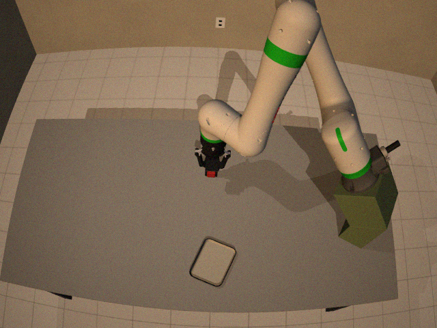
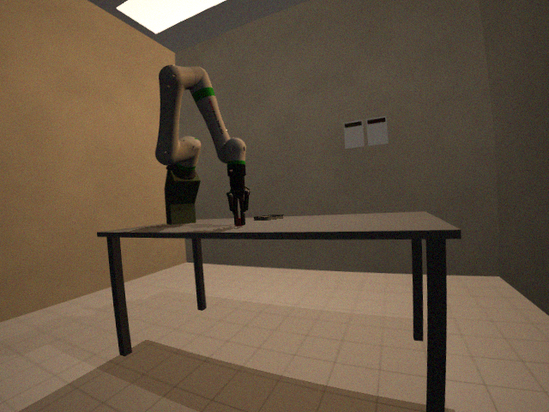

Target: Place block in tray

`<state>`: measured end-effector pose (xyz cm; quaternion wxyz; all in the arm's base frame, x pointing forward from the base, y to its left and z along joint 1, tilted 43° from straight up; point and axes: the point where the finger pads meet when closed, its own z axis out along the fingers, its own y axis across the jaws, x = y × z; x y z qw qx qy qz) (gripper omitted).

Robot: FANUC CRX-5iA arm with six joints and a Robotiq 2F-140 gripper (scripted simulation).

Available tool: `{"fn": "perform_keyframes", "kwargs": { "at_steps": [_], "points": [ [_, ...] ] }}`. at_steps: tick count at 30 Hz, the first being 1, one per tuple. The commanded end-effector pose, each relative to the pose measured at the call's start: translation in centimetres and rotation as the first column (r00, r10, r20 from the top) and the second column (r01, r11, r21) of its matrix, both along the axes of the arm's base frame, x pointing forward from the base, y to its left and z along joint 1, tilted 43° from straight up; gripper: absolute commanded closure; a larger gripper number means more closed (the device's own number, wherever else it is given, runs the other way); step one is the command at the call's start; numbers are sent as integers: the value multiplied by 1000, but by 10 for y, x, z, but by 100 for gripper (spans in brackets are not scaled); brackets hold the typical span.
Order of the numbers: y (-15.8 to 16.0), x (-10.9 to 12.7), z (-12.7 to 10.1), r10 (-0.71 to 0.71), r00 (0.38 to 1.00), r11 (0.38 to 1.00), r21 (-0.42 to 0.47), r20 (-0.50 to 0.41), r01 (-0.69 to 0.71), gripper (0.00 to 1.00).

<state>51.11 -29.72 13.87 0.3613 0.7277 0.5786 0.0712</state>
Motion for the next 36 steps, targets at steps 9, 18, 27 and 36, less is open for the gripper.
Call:
{"fn": "perform_keyframes", "kwargs": {
  "at_steps": [9,18,27,36],
  "points": [
    [0,0,1,0,1000,1000,0,1,0,90],
    [0,0,1,0,1000,1000,0,1,0,90],
    [5,-5,8,0,1000,1000,0,1,0,90],
    [17,-20,28,0,1000,1000,0,1,0,90]
  ]
}}
